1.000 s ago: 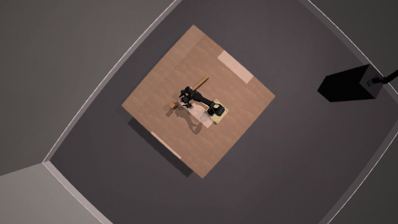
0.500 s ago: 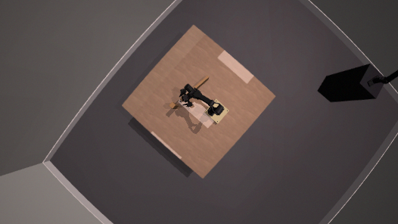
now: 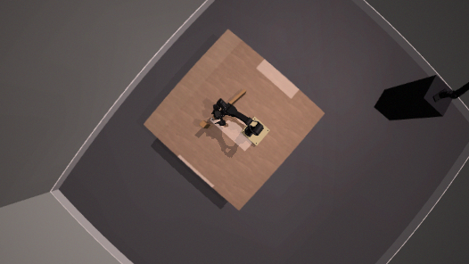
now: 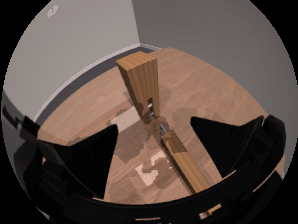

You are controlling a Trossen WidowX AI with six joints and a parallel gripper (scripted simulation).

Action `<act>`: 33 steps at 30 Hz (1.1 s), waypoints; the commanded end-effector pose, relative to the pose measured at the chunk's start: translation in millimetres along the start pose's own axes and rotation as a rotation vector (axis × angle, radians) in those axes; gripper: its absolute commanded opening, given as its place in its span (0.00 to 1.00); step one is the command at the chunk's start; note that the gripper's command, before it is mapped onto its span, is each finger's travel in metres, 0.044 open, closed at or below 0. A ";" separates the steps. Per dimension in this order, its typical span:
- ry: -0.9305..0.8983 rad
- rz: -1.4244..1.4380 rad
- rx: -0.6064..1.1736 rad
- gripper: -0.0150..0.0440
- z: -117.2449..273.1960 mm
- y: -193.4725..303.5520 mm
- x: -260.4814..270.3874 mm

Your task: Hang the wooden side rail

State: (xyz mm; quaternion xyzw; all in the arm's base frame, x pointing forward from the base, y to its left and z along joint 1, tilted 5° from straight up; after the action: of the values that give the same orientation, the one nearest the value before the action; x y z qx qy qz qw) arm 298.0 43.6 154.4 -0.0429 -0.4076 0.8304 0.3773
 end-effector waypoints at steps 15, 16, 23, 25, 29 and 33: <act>0.414 -1.353 0.238 1.00 1.2 -19.0 -22.3; 0.451 -1.423 0.237 1.00 1.9 -20.2 -23.1; 0.716 -1.835 0.186 1.00 7.6 -27.6 -27.3; 0.781 -1.909 0.168 1.00 9.2 -29.3 -28.1; 0.891 -2.057 0.111 1.00 11.7 -31.9 -29.2; 1.004 -2.196 0.037 1.00 14.6 -34.6 -30.1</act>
State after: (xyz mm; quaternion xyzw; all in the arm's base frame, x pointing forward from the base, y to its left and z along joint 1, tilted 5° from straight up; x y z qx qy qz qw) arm 324.7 34.3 176.6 0.0969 -0.1503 0.3424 0.9224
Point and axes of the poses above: the point midway between the two fingers, 35 mm back from their tips, its own z axis back along the fingers, its own x axis across the jaws, y = z × x, the point moved 6 cm from there along z, back along the fingers, and after that the axes turned 12 degrees about -z, right-handed, at the moved point
